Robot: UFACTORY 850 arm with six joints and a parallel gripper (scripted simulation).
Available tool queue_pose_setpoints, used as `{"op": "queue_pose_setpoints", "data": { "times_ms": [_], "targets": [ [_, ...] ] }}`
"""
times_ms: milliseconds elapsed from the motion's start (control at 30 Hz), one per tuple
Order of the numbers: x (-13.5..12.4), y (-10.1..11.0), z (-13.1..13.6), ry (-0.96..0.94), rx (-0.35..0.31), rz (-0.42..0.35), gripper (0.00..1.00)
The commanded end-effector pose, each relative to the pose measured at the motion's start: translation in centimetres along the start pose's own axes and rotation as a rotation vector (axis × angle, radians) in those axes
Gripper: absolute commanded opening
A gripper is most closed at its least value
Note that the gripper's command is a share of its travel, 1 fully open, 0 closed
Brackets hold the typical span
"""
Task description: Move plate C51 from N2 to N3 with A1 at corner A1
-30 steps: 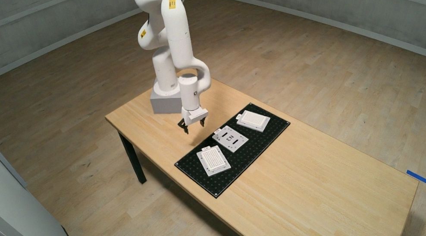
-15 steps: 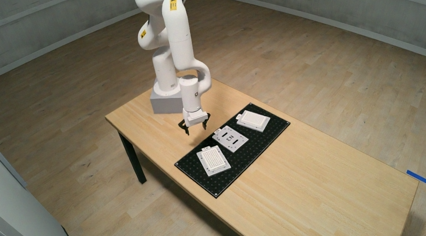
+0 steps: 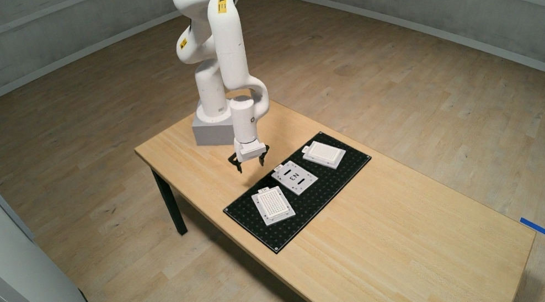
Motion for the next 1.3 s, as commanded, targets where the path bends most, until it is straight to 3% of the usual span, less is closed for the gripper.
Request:
{"op": "queue_pose_setpoints", "data": {
  "times_ms": [0, 500, 1267],
  "targets": [
    [0.0, 0.0, 0.0, 0.0, -0.003, 0.002, 1.0],
    [0.0, 0.0, 0.0, 0.0, -0.003, 0.002, 1.0],
    [-3.4, 0.0, -9.4, 0.646, -0.003, 0.001, 1.0]
  ]
}}
Point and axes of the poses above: the point where the finger pads meet when closed, its own y axis back along the fingers, its own z axis across the jaws, x = y × z, the point moved 6 cm from there along y, back along the fingers, and after that the axes turned 4 degrees about y, right-handed, at the moved point
